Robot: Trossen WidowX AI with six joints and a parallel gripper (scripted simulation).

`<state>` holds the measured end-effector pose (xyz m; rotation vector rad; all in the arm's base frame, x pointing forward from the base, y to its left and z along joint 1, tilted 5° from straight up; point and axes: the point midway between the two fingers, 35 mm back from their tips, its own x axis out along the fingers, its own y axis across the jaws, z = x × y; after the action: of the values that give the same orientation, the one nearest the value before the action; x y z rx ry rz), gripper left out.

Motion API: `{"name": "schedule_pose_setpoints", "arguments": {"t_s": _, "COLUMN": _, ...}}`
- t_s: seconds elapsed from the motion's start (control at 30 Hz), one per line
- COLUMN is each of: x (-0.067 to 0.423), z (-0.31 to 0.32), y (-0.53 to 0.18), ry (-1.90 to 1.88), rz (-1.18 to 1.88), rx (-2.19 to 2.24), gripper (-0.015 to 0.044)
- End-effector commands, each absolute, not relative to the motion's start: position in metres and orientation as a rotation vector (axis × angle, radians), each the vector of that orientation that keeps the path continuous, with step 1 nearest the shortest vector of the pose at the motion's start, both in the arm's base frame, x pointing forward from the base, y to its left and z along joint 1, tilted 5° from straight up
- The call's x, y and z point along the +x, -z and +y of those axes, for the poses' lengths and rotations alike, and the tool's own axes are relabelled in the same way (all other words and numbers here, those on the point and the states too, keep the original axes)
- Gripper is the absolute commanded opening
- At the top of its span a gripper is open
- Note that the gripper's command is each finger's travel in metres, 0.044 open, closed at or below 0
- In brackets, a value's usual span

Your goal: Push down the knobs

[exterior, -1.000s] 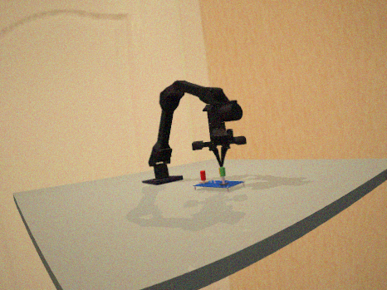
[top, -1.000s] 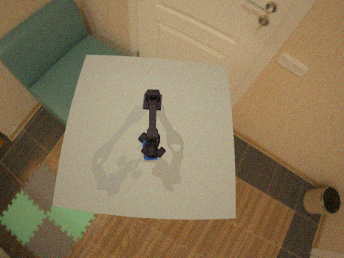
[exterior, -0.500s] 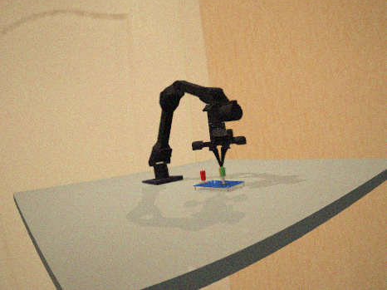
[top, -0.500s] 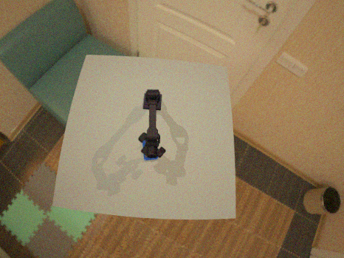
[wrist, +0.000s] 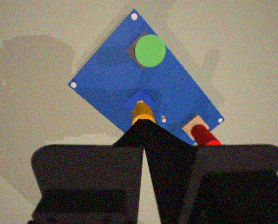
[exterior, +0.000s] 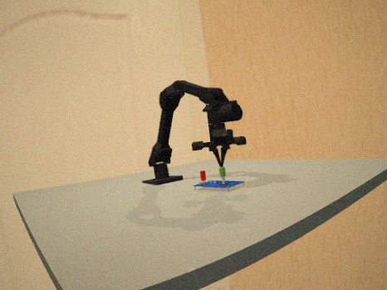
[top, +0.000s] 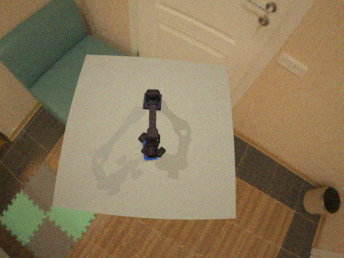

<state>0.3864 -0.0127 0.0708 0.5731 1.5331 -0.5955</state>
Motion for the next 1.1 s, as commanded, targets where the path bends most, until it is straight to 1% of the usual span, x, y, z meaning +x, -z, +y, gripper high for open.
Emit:
{"name": "schedule_pose_setpoints", "arguments": {"t_s": 0.0, "x": 0.3858, "z": -0.0129, "y": -0.0657, "ry": 0.601, "rz": 1.534, "rx": 0.575, "gripper": 0.0000}}
{"name": "schedule_pose_setpoints", "arguments": {"t_s": 1.07, "x": 0.3855, "z": -0.0129, "y": -0.0582, "ry": 0.601, "rz": 1.534, "rx": 0.575, "gripper": 0.0000}}
